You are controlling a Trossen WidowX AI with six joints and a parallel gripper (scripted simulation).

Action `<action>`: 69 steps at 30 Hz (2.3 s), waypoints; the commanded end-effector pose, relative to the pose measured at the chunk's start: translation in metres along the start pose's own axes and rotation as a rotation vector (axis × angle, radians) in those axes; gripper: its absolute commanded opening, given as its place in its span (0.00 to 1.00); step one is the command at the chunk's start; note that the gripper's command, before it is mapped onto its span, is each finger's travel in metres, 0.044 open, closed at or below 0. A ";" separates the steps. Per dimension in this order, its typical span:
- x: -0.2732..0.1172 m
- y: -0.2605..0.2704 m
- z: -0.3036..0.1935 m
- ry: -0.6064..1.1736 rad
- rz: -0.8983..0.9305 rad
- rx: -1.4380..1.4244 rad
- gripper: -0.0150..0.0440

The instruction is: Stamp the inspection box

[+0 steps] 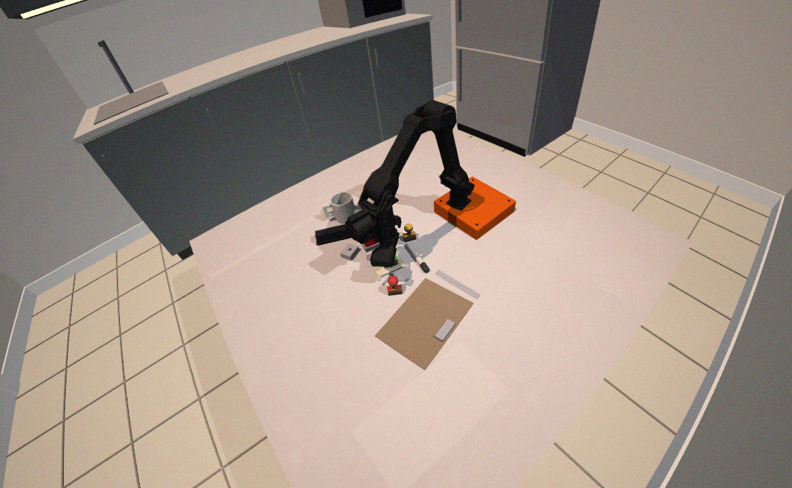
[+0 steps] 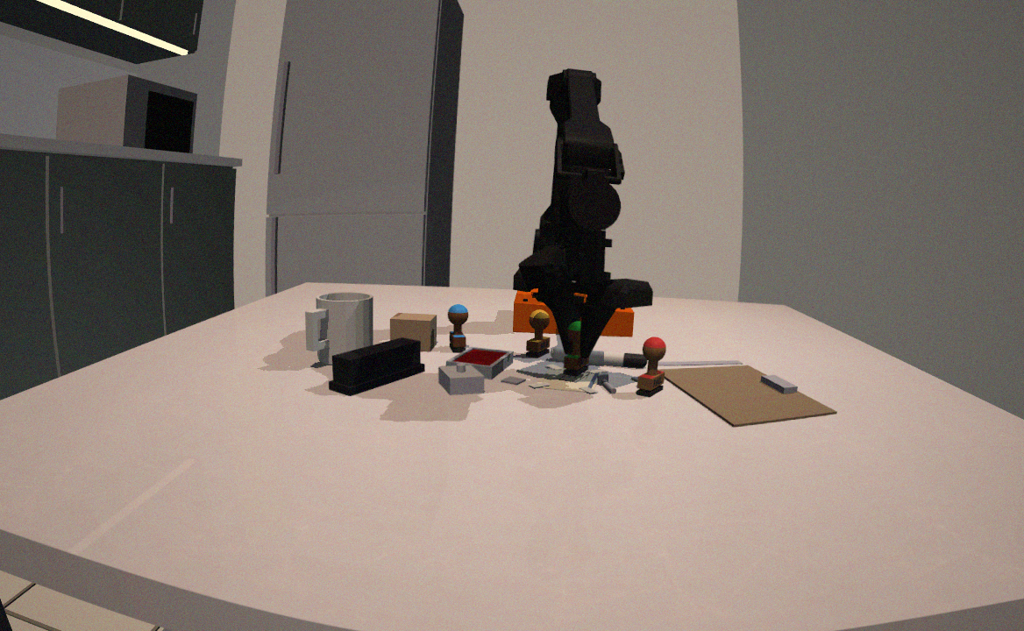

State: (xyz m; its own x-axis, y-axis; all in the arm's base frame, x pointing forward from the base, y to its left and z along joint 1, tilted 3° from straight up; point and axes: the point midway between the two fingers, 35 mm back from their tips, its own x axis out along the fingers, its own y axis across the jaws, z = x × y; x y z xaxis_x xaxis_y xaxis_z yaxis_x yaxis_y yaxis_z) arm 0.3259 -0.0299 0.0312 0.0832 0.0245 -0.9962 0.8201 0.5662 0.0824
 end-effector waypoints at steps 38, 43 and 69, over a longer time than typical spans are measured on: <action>0.009 -0.002 0.000 -0.002 -0.007 0.002 0.25; 0.009 -0.002 0.000 -0.002 -0.007 0.002 0.25; 0.011 -0.002 0.000 -0.002 -0.007 0.002 0.25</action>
State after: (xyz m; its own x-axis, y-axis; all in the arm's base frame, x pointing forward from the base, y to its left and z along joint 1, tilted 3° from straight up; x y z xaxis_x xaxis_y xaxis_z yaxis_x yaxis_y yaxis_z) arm 0.3246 -0.0295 0.0233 0.0792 0.0247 -0.9965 0.8199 0.5671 0.0792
